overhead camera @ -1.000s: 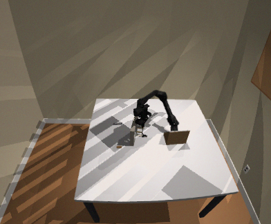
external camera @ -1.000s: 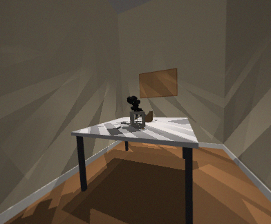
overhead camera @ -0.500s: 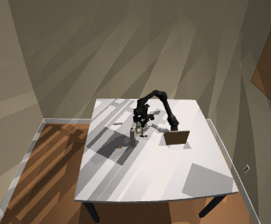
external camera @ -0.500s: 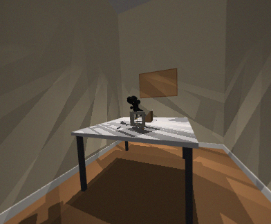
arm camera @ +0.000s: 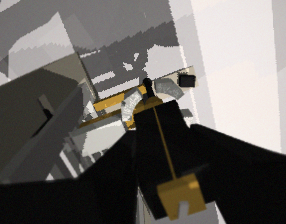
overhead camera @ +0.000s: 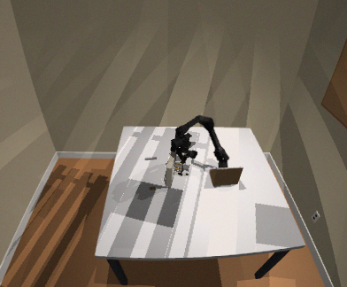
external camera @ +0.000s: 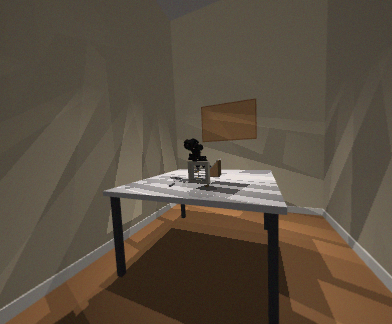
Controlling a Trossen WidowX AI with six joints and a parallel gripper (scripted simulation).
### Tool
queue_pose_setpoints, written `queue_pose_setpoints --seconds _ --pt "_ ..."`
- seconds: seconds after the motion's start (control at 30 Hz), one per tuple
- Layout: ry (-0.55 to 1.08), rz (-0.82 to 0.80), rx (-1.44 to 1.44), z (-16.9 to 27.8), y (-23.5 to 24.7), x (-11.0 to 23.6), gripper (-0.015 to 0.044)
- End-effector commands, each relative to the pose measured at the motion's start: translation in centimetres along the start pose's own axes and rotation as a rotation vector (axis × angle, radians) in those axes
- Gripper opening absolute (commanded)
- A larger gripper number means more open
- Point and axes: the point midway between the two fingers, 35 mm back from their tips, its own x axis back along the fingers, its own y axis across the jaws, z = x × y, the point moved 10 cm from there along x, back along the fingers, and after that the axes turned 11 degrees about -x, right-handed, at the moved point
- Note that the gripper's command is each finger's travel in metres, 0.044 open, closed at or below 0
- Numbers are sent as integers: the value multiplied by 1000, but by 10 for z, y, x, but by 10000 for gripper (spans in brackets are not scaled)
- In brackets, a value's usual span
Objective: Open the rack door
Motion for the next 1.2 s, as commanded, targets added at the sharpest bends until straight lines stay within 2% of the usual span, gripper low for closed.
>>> queue_pose_setpoints --seconds 0.0,0.2,0.53,0.57,0.67,1.17 --pt "-4 5 -65 1 1 -3 24" --pt "-4 5 -65 1 1 -3 24" --pt "-4 5 -65 1 1 -3 287" --pt "-4 5 -65 1 1 -3 297" --pt "-4 5 8 1 1 -3 297" --pt "-2 7 751 1 1 -3 297"
